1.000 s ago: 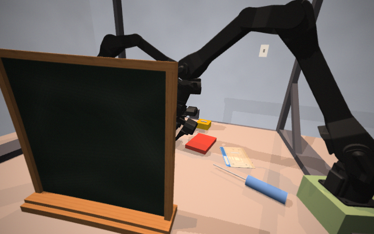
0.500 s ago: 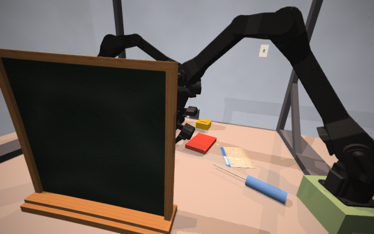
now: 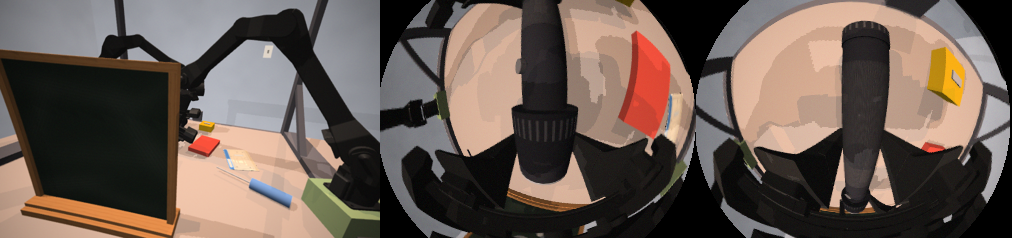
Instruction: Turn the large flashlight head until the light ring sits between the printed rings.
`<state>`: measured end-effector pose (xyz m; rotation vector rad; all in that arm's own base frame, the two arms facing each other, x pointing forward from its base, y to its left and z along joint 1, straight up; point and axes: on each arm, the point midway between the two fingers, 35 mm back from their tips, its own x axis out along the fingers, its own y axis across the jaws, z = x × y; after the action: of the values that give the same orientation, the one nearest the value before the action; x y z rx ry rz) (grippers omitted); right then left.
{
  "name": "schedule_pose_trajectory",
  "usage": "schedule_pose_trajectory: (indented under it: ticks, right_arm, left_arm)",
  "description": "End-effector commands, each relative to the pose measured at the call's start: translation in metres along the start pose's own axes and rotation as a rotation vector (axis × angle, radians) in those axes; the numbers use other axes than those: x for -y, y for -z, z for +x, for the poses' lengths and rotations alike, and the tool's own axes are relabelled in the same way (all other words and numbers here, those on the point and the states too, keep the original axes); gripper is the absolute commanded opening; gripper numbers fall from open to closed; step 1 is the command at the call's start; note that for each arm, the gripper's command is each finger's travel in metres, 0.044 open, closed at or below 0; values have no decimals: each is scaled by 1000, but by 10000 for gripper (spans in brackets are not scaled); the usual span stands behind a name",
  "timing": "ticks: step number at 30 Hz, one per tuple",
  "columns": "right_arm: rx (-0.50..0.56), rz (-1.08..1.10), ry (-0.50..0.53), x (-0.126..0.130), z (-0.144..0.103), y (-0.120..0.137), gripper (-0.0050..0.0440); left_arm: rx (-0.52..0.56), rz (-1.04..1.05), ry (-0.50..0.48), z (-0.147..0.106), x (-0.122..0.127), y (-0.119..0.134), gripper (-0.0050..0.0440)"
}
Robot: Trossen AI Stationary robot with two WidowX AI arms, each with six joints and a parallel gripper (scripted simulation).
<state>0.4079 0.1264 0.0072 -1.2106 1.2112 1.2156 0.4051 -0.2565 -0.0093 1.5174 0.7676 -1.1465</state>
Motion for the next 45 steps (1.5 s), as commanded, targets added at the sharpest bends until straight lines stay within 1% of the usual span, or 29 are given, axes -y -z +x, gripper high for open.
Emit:
schedule_pose_trajectory:
  ticks: [1,2,3,4,12,13,15,16,29,32,33,36,37,45]
  right_arm:
    - [16,1,39,6,-16,-2,130]
    - [16,1,39,6,-16,-2,130]
    - [16,1,39,6,-16,-2,130]
    - [16,1,39,6,-16,-2,130]
    - [16,1,39,6,-16,-2,130]
    - [16,1,39,6,-16,-2,130]
    - [16,1,39,6,-16,-2,130]
    - [16,1,39,6,-16,-2,130]
    - [16,1,39,6,-16,-2,130]
    - [16,1,39,6,-16,-2,130]
    - [16,1,39,6,-16,-2,130]
    - [16,1,39,6,-16,-2,130]
    - [16,1,39,6,-16,-2,130]
    - [16,1,39,6,-16,-2,130]
  left_arm:
    - [10,-1,-17,-7,-6,-2,226]
    - [10,-1,-17,-7,-6,-2,226]
    - [13,-1,23,-8,-9,-2,226]
    - [13,-1,36,-8,-10,-3,226]
    - [16,2,128,-9,-13,-3,226]
    - [13,2,112,-7,-10,-2,226]
    - [13,2,112,-7,-10,-2,226]
    - [17,2,150,-9,-13,-3,226]
    - [23,9,297,-11,-18,-4,226]
    - [19,8,283,-9,-16,-4,226]
    - [23,9,319,-11,-19,-4,226]
    - [22,9,298,-10,-16,-4,226]
    - [21,9,298,-10,-16,-4,440]
    - [21,9,298,-10,-16,-4,440]
